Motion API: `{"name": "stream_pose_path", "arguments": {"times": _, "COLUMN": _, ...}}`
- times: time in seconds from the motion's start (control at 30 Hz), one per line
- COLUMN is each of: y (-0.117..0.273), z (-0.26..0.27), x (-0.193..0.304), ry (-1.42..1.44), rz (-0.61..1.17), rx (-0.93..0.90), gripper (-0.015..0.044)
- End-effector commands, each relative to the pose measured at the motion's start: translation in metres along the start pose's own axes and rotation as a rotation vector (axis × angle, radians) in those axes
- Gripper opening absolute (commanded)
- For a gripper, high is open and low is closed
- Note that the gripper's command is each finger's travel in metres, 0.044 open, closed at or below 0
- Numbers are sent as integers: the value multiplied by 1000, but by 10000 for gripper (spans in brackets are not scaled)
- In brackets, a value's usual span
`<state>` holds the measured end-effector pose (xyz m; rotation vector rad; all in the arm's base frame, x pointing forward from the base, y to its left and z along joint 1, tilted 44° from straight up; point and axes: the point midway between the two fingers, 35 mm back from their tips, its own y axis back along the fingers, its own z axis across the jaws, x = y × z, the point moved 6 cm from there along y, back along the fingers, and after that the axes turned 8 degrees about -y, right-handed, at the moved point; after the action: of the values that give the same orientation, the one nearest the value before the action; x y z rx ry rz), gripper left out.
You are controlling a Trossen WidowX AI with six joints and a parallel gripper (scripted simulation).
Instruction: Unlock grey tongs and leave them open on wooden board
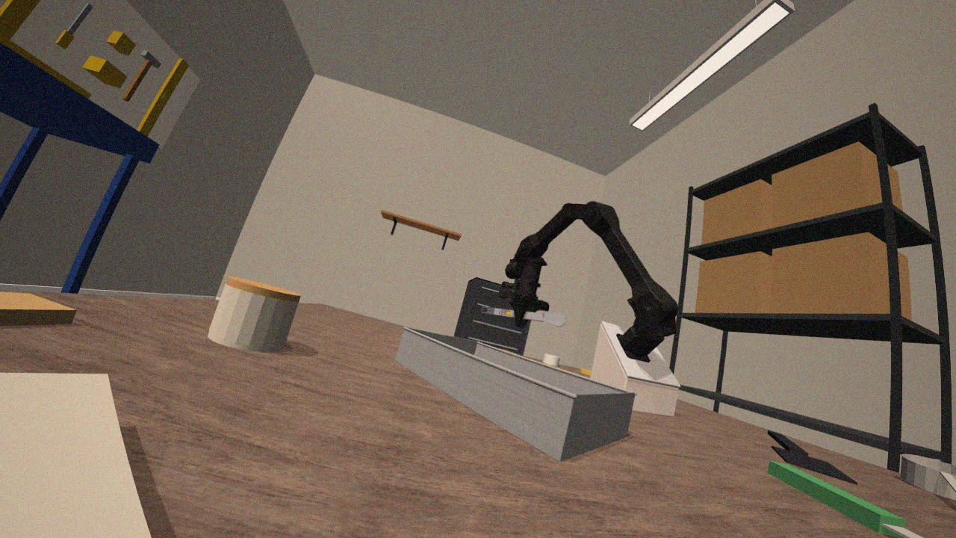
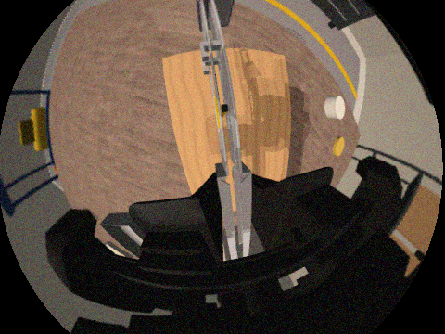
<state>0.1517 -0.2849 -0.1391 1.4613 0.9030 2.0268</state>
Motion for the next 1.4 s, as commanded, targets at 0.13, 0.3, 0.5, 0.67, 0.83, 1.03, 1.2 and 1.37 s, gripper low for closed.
{"name": "stream_pose_path", "arguments": {"times": 0.13, "y": -12, "z": 1, "x": -1, "ry": -3, "rz": -4, "rx": -7, "gripper": -150}}
{"name": "stream_pose_path", "arguments": {"times": 0.3, "y": -20, "z": 1, "x": 0, "ry": -3, "rz": -4, "rx": -7, "gripper": -150}}
{"name": "stream_pose_path", "arguments": {"times": 0.5, "y": -30, "z": 1, "x": 0, "ry": -3, "rz": -3, "rx": -8, "gripper": -150}}
{"name": "stream_pose_path", "arguments": {"times": 0.67, "y": -38, "z": 1, "x": 1, "ry": -2, "rz": -3, "rx": -8, "gripper": -150}}
{"name": "stream_pose_path", "arguments": {"times": 0.83, "y": -46, "z": 1, "x": 2, "ry": -2, "rz": -3, "rx": -8, "gripper": -150}}
{"name": "stream_pose_path", "arguments": {"times": 1.03, "y": -56, "z": 1, "x": 3, "ry": -2, "rz": -3, "rx": -8, "gripper": -150}}
{"name": "stream_pose_path", "arguments": {"times": 1.2, "y": -64, "z": 0, "x": 4, "ry": -2, "rz": -2, "rx": -9, "gripper": -150}}
{"name": "stream_pose_path", "arguments": {"times": 1.37, "y": -66, "z": 0, "x": 5, "ry": -2, "rz": -2, "rx": -9, "gripper": -150}}
